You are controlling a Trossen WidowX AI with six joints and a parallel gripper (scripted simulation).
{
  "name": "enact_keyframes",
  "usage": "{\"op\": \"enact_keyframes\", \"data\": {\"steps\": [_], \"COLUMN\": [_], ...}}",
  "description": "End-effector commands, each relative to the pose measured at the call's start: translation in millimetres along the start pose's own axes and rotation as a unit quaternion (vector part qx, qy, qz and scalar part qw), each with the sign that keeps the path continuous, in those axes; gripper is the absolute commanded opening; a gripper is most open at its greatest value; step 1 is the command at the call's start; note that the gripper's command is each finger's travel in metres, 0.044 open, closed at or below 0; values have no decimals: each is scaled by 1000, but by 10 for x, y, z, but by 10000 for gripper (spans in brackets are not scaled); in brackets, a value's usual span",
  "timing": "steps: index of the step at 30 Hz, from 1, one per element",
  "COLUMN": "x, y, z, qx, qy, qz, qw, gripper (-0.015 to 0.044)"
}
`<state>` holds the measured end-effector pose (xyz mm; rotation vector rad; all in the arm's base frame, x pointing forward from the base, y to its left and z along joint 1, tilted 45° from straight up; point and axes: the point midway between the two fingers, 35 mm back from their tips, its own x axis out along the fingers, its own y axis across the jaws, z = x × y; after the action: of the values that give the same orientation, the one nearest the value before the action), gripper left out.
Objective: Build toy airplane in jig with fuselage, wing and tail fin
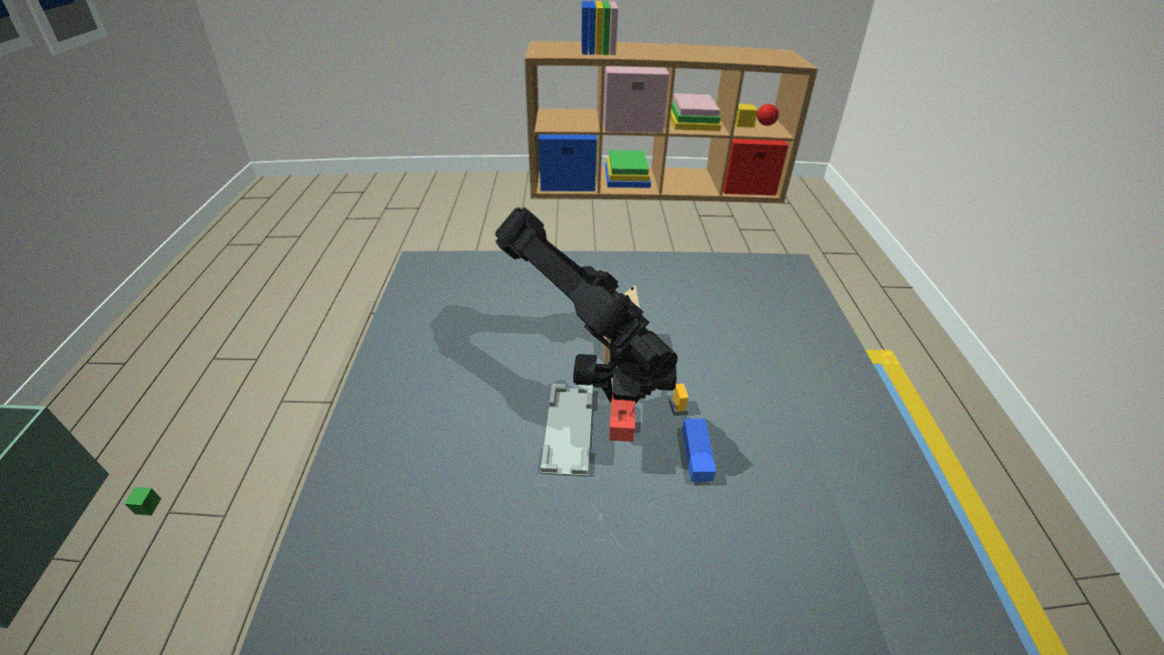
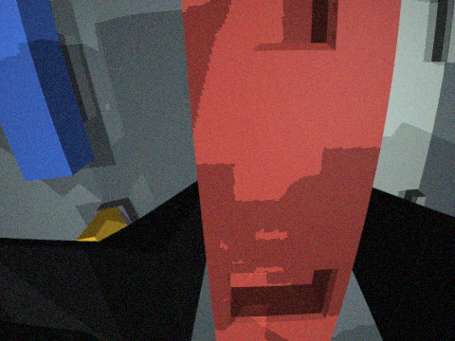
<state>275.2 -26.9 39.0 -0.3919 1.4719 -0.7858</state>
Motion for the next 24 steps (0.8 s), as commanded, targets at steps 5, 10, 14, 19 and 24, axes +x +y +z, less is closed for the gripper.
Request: {"op": "enact_keyframes", "data": {"steps": [5,10,14,19,24], "x": [87,157,212,280,347], "y": [-225,-374,-492,-640,-787], "z": [29,29,21,2,-27], "qx": [-15,-23,-29,-37,-44], "qy": [-6,-6,-7,-7,-7], "qz": [1,1,0,-2,-5], "qw": [1000,1000,1000,999,999], "gripper": [0,0,0,0,0]}}
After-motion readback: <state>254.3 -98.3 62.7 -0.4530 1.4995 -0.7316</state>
